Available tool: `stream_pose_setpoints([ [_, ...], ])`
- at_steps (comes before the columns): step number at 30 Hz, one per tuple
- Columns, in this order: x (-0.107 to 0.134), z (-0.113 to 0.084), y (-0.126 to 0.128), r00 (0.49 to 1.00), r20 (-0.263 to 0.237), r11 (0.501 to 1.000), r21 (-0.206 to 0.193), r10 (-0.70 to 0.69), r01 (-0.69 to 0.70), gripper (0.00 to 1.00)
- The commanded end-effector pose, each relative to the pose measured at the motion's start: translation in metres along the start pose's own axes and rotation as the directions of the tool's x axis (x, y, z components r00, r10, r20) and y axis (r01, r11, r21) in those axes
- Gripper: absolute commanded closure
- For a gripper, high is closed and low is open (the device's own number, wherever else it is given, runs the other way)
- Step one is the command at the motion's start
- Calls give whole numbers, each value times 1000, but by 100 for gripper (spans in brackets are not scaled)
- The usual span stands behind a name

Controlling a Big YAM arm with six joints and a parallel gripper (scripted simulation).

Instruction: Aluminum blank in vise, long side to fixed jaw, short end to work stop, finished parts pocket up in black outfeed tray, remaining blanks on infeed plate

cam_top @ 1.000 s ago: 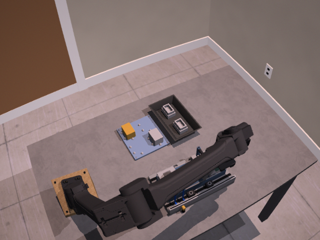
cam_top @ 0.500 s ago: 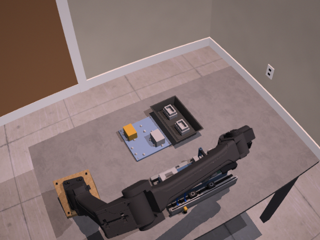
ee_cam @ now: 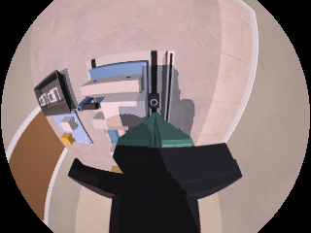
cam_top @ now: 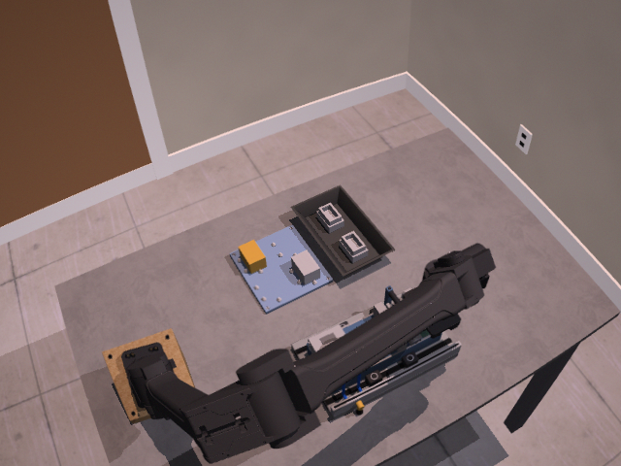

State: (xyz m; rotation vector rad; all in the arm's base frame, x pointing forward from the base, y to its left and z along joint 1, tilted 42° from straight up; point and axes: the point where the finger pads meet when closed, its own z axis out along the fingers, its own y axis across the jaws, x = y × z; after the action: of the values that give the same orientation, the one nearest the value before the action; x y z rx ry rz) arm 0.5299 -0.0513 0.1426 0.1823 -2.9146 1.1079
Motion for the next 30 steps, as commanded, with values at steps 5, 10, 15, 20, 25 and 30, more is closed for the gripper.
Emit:
stream_pose_setpoints([
  [5,-5,-10,0,999,34,1000,3,-1,0,100],
  [10,-5,-11,0,999,35,1000,3,-1,1,100],
  [15,-5,-11,0,999,35,1000,3,-1,1,100],
  [20,-5,-11,0,999,35,1000,3,-1,1,100],
  [25,-5,-11,0,999,35,1000,3,-1,1,100],
  [30,-11,-12,-1,999,39,1000,3,3,-3,100],
])
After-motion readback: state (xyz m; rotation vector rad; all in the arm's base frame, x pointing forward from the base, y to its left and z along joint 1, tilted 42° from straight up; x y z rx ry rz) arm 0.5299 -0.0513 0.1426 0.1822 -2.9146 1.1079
